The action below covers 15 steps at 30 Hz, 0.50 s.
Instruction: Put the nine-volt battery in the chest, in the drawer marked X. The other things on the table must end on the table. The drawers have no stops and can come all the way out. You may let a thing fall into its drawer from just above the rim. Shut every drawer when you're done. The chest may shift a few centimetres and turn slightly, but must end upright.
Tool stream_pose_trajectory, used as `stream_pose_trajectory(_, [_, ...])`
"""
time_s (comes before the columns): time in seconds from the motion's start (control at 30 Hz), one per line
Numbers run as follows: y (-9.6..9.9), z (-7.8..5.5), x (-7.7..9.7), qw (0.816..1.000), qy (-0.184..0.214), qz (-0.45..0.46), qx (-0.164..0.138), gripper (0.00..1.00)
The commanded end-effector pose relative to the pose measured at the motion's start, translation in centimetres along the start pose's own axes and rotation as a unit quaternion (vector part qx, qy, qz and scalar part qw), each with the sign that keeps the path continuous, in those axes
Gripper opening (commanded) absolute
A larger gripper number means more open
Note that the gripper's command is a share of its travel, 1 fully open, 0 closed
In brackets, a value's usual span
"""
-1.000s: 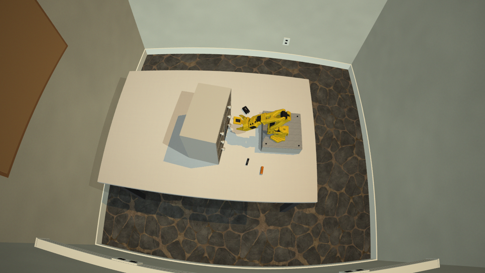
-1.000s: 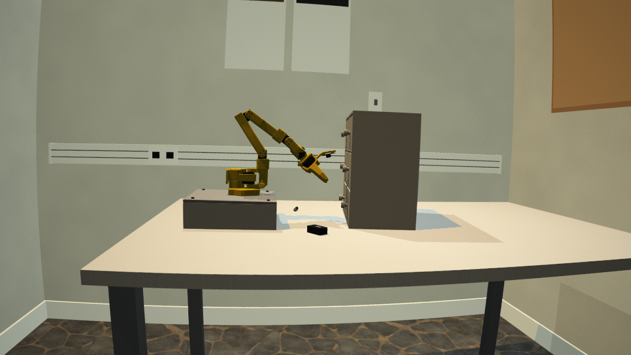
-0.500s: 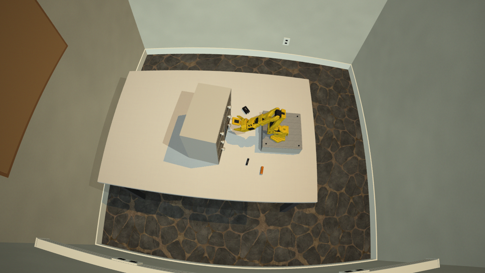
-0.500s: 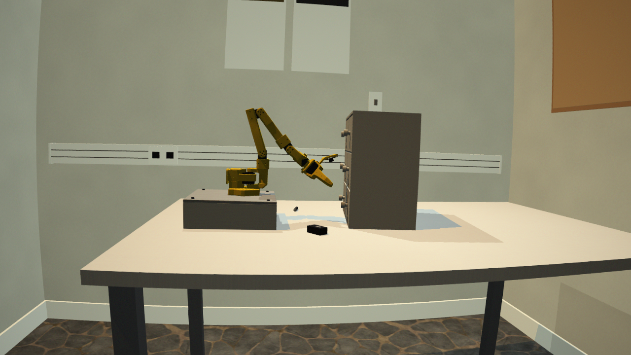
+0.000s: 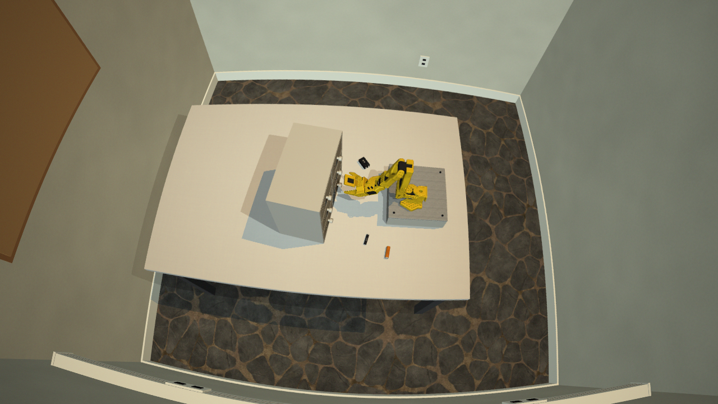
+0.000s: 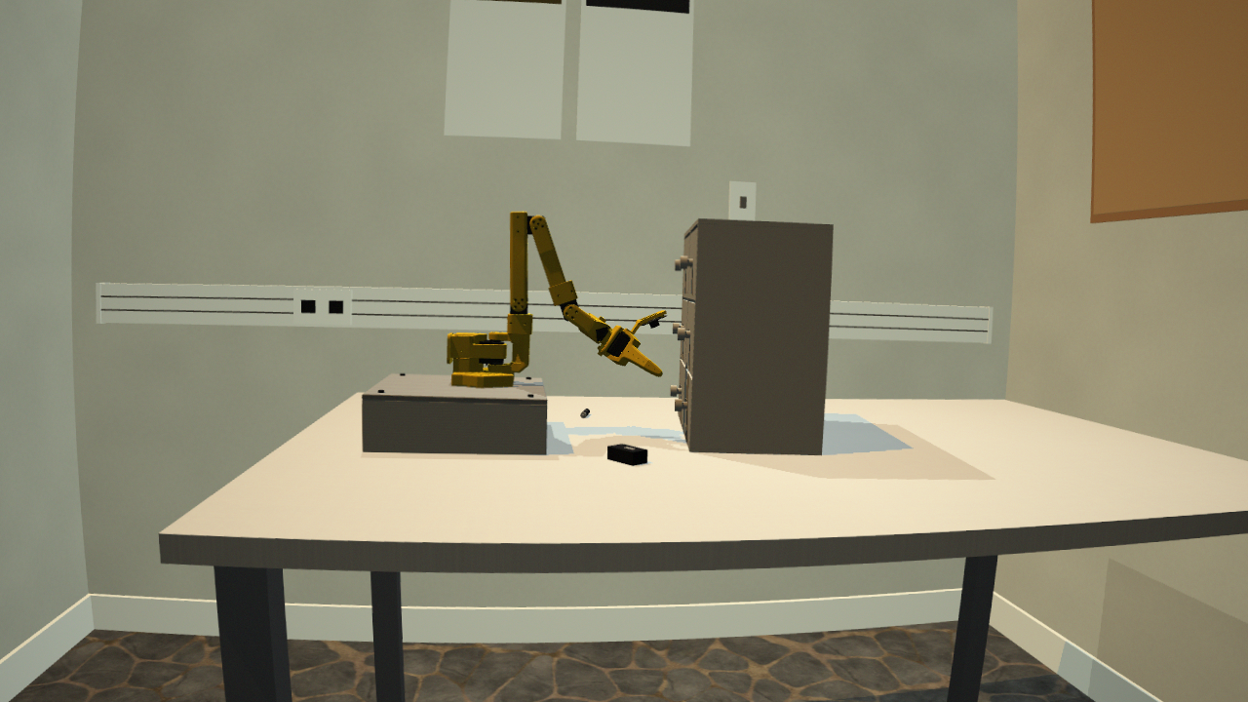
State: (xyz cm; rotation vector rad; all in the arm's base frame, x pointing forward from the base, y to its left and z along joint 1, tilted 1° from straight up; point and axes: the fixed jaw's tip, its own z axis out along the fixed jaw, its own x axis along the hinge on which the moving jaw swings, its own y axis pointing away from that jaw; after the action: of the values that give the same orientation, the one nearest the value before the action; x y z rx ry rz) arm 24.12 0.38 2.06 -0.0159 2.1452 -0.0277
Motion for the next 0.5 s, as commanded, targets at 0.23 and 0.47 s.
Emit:
stream_pose_trajectory(0.23, [-0.24, 0.22, 0.73, 0.999, -0.038, 0.01, 0.006, 0.5])
stream_pose_trajectory(0.47, [-0.3, 0.13, 0.95, 0.998, -0.061, 0.011, 0.007, 0.5])
